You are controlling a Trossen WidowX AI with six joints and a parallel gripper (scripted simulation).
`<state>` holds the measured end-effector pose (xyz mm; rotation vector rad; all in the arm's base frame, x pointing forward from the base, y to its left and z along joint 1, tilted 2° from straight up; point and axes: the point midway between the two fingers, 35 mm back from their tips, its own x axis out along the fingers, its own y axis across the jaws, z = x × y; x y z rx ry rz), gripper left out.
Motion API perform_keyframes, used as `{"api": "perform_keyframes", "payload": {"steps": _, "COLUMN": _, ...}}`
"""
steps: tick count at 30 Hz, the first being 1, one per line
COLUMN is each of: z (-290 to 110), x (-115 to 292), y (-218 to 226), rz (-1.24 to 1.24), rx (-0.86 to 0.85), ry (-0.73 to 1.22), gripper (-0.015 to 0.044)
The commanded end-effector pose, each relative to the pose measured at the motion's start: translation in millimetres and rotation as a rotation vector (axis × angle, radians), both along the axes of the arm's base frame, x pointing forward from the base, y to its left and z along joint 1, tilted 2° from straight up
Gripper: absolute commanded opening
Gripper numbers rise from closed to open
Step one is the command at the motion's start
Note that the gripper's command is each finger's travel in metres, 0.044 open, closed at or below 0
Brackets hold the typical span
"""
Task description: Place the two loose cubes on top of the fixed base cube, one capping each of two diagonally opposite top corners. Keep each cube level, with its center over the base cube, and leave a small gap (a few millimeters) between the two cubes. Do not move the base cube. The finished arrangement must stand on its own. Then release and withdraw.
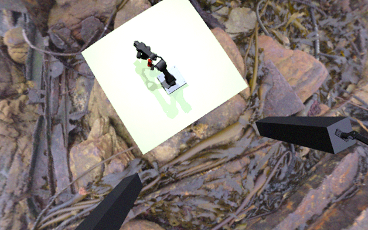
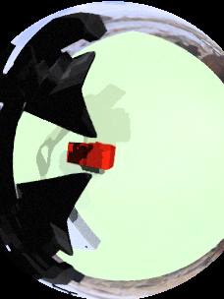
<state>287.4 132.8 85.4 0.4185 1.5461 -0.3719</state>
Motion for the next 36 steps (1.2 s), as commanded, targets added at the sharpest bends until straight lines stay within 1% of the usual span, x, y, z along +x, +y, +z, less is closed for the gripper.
{"api": "perform_keyframes", "payload": {"steps": 1, "z": 8, "x": 0, "y": 0, "rz": 0.003, "rx": 0.003, "ry": -0.007, "gripper": 0.0205}}
{"api": "perform_keyframes", "payload": {"steps": 19, "z": 35, "x": 0, "y": -1, "rz": 0.003, "rx": 0.003, "ry": -0.007, "gripper": 0.0205}}
{"api": "perform_keyframes", "payload": {"steps": 23, "z": 35, "x": 0, "y": -1, "rz": 0.003, "rx": 0.003, "ry": -0.007, "gripper": 0.0205}}
{"api": "perform_keyframes", "payload": {"steps": 30, "z": 42, "x": 1, "y": -1, "rz": -0.002, "rx": 0.002, "ry": -0.005, "gripper": 0.0389}}
{"api": "perform_keyframes", "payload": {"steps": 31, "z": 43, "x": 1, "y": -1, "rz": -0.002, "rx": 0.002, "ry": -0.005, "gripper": 0.0400}}
{"api": "perform_keyframes", "payload": {"steps": 34, "z": 41, "x": 0, "y": 1, "rz": -0.003, "rx": 0.003, "ry": -0.005, "gripper": 0.0400}}
{"api": "perform_keyframes", "payload": {"steps": 36, "z": 42, "x": -9, "y": 17, "rz": -0.003, "rx": 0.004, "ry": -0.004, "gripper": 0.0400}}
